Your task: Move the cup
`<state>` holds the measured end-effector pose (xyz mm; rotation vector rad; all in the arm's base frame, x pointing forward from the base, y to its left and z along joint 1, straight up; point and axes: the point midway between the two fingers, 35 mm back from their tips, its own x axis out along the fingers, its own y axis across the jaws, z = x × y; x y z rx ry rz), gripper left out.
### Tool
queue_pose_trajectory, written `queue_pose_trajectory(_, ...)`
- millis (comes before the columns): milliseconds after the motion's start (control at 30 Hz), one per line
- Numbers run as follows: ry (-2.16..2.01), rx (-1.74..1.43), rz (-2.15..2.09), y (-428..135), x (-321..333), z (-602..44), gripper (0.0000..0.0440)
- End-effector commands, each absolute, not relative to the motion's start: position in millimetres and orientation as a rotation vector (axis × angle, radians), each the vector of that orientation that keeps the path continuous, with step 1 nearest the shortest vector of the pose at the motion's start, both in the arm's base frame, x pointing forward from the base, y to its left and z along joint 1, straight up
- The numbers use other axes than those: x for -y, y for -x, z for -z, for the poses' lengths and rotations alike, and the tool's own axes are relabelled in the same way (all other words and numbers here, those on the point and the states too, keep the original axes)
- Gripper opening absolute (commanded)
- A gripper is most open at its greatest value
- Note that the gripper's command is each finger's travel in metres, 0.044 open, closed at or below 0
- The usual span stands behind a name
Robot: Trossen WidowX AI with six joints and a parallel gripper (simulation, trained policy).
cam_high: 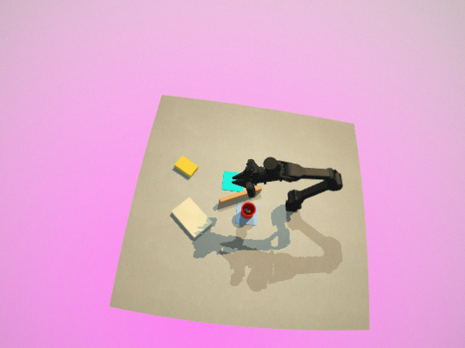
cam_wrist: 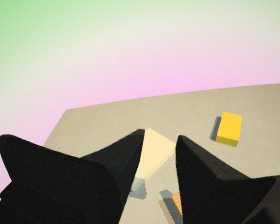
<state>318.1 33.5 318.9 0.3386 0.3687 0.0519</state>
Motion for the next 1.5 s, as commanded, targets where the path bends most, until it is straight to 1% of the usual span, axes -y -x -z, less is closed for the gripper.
queue_pose_trajectory(0, -0.381, -0.425, -0.052, -319.4, -38.9, -314.8, 0.0114)
queue_pose_trajectory(900, -0.675, -0.842, 0.085, -306.0, -72.9, -287.5, 0.012)
queue_pose_trajectory(1333, -0.73, -1.039, 0.22, -291.7, -80.8, -266.9, 0.0113)
queue_pose_trajectory(1467, -0.729, -1.096, 0.269, -286.9, -80.4, -258.7, 0.0117)
